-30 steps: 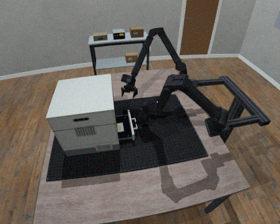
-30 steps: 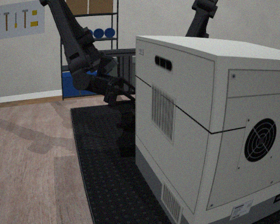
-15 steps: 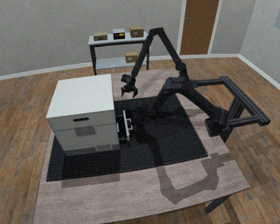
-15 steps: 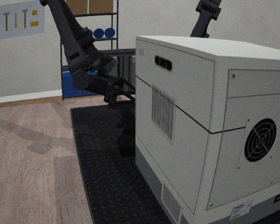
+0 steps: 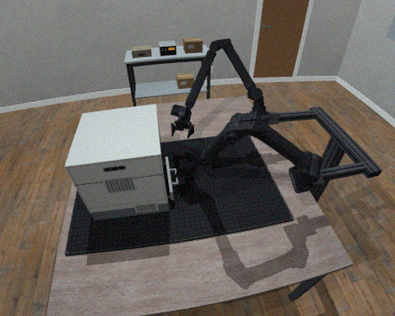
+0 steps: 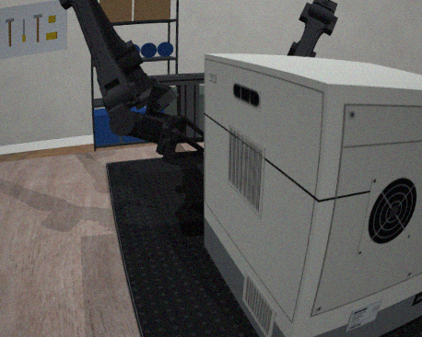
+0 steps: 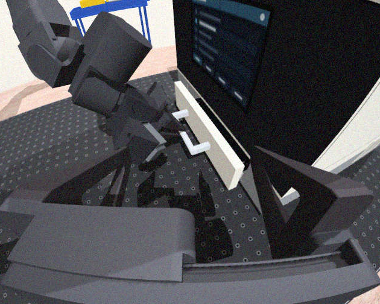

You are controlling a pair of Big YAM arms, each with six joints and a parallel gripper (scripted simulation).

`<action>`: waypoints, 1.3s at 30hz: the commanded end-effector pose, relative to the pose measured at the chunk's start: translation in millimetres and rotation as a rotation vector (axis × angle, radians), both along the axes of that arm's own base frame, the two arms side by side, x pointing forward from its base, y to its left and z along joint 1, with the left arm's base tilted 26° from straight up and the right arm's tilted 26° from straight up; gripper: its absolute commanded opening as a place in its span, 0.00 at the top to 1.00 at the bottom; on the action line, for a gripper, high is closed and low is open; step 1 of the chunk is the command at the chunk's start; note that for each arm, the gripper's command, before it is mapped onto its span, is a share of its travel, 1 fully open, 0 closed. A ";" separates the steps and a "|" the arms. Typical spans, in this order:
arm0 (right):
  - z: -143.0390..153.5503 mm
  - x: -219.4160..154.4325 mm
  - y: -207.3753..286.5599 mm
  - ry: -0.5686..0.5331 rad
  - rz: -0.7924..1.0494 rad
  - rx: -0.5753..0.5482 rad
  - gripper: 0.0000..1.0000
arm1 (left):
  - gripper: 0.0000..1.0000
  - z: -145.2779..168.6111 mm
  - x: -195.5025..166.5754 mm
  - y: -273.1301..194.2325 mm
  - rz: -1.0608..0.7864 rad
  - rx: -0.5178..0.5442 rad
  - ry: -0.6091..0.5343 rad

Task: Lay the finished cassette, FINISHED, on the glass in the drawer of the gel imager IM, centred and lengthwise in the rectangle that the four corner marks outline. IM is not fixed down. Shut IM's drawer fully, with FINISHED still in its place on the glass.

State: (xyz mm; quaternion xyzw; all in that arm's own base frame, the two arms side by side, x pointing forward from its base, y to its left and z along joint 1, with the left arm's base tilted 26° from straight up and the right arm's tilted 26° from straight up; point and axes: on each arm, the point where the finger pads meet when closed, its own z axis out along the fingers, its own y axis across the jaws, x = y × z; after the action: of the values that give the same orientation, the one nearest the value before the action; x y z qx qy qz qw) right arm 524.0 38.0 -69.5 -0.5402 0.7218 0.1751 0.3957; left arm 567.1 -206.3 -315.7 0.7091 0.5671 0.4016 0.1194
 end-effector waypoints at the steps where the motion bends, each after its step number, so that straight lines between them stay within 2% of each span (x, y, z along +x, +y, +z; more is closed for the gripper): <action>1: 6.3 6.1 2.1 -0.024 0.013 -0.001 0.00 | 0.96 -2.8 32.5 2.7 0.015 0.008 -0.021; 11: 6.3 6.1 2.1 -0.024 0.013 -0.001 0.00 | 0.96 -2.8 32.5 2.7 0.015 0.008 -0.021; 16: 6.3 6.1 2.1 -0.024 0.013 -0.001 0.00 | 0.96 17.7 26.0 -16.4 -0.005 -0.022 -0.045; 21: 6.3 6.1 2.1 -0.024 0.013 -0.001 0.00 | 0.96 9.9 22.6 -8.6 0.000 -0.009 -0.029; 24: 6.3 6.1 2.1 -0.024 0.013 -0.001 0.00 | 0.65 9.9 22.6 -8.6 0.000 -0.009 -0.029; 29: 6.3 6.1 2.1 -0.024 0.013 -0.001 0.00 | 0.65 9.9 22.6 -8.6 0.000 -0.009 -0.029; 38: 6.3 6.1 2.1 -0.024 0.013 -0.001 0.00 | 0.65 36.7 -0.3 -23.4 -0.011 -0.005 -0.012; 39: 6.3 6.1 2.1 -0.024 0.013 -0.001 0.00 | 0.53 36.4 -2.9 -23.1 -0.010 -0.008 -0.017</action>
State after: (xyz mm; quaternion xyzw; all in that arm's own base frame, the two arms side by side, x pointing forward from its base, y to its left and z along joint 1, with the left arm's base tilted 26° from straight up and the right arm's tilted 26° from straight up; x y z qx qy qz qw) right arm 524.0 38.0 -69.5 -0.5402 0.7218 0.1751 0.3957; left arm 569.7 -205.7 -310.0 0.7119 0.5655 0.4016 0.1102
